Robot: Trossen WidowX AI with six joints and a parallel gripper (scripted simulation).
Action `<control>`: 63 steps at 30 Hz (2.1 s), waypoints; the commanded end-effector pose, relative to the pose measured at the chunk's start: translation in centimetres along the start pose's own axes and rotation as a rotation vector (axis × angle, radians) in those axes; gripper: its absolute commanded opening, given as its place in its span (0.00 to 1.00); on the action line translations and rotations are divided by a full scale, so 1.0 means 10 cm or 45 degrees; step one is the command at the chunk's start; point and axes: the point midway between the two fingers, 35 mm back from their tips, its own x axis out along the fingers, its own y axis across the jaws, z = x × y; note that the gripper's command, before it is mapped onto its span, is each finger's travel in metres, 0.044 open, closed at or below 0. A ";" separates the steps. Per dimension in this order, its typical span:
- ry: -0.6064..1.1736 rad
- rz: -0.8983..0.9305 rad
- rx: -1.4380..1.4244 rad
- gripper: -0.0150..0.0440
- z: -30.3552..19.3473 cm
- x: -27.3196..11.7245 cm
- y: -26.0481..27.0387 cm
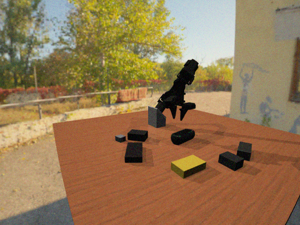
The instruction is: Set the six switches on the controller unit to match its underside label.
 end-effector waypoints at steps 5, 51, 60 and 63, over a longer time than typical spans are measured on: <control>-0.003 -0.005 -0.007 0.25 0.00 -0.01 0.00; -0.002 0.375 -0.017 0.25 0.51 0.51 -0.15; -0.002 0.375 -0.017 0.25 0.51 0.53 -0.15; -0.002 0.375 -0.016 0.25 0.51 0.58 -0.15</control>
